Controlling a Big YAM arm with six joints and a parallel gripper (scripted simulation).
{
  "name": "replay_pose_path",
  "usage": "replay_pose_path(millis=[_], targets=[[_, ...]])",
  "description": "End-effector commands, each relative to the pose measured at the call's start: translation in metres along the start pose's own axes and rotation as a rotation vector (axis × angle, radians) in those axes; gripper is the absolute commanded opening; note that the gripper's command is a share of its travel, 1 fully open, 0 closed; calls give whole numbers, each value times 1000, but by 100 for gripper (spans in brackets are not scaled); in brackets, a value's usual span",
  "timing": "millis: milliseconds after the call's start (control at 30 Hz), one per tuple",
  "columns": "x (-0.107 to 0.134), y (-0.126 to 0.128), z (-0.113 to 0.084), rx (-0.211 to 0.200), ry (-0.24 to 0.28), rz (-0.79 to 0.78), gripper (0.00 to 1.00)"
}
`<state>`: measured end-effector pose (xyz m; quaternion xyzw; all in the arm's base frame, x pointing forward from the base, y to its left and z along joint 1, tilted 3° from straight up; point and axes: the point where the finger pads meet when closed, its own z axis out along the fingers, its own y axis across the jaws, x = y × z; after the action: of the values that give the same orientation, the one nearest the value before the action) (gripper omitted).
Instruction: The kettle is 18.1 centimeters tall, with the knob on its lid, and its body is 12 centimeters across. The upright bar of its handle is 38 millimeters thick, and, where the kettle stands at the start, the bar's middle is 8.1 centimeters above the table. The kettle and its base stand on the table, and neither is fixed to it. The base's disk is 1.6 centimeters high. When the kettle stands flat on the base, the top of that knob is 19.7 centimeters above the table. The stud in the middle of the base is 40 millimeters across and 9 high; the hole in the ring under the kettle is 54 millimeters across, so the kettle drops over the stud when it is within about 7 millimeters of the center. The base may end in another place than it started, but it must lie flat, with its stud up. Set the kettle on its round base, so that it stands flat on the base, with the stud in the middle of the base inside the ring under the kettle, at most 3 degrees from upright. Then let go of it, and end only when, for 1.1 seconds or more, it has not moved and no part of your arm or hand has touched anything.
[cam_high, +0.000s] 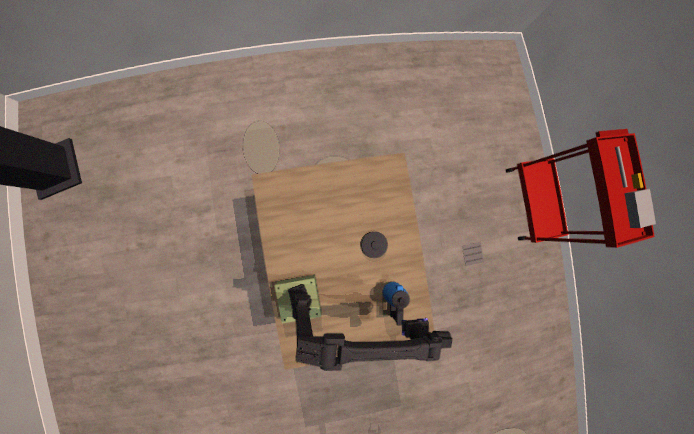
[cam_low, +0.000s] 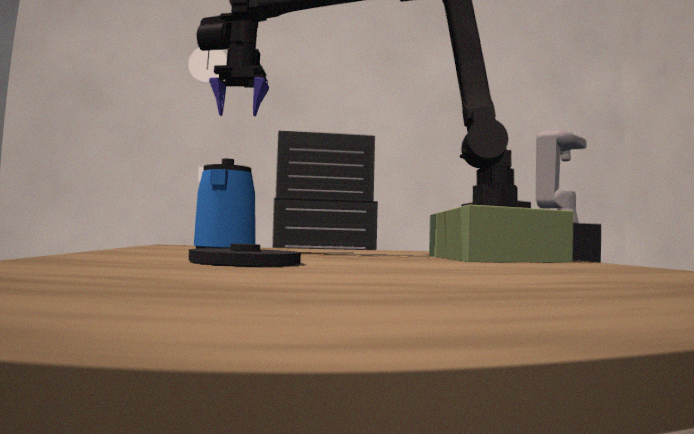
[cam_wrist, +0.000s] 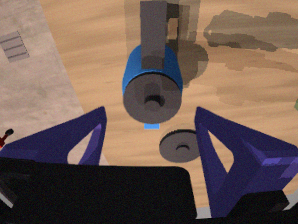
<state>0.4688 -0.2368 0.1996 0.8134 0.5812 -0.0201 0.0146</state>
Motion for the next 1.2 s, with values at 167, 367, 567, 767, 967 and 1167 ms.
replay_pose_path(millis=[167,367,567,767,967,1167], targets=[[-8,3,27,11,-2,10,74],[-7,3,52,11,-2,1,74],[-4,3,72,11,-2,-4,74],[-8,1,103,11,-2,3,74],[-7,1,124,11,-2,2,74],[-6,1,132,11,-2,2,74]])
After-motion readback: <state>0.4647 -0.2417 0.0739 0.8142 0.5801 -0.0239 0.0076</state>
